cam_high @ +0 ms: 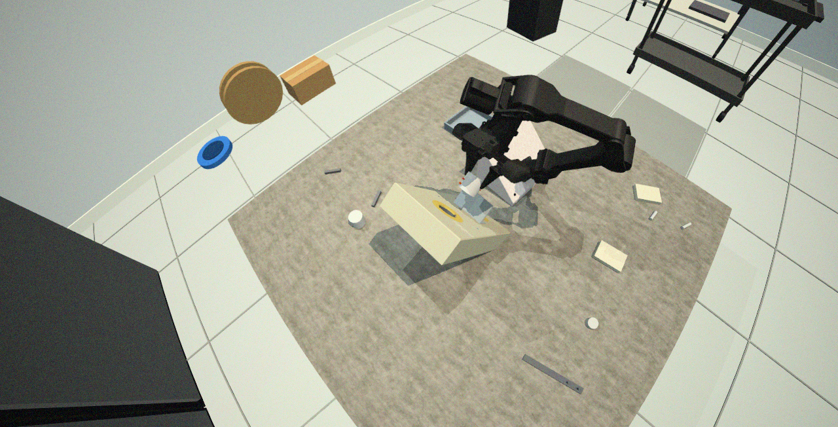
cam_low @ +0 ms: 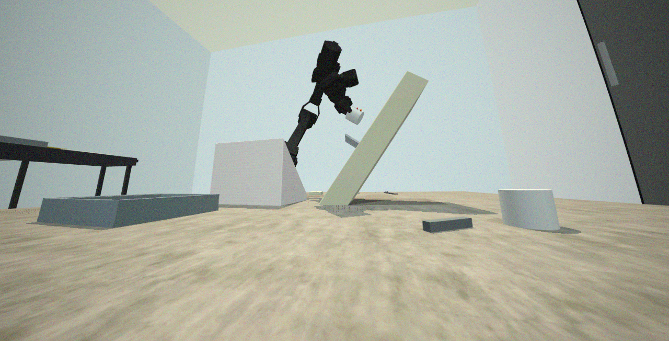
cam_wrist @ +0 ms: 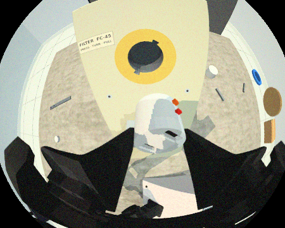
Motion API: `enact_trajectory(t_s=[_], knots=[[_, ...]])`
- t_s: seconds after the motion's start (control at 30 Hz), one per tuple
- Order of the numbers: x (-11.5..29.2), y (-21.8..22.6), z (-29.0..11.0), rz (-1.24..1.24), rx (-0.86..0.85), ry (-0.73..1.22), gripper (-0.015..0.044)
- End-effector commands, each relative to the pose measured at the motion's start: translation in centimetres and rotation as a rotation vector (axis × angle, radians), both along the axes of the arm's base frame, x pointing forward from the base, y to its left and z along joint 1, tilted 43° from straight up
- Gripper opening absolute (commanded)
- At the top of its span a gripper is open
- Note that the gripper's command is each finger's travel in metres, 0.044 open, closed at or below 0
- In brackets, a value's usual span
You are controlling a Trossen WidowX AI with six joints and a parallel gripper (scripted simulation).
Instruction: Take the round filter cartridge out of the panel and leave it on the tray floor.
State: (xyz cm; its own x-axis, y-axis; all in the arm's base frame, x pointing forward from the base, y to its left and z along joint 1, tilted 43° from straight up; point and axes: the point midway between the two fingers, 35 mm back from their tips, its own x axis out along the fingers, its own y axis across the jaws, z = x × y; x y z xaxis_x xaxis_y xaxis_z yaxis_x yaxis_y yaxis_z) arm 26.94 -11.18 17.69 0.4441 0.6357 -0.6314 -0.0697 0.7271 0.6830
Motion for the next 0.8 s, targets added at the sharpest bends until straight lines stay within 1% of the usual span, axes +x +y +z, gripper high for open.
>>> enact_trajectory(t_s=[0.0,0.2,0.77], knots=[[-1.1,-1.9,1.9,-0.045,-0.006,0.003,0.0000],[-1.1,-2.5,1.8,-0.041,-0.007,0.003,0.0000],[0.7,-7.3,-3.7,0.085,-0.021,-0.037,0.0000]])
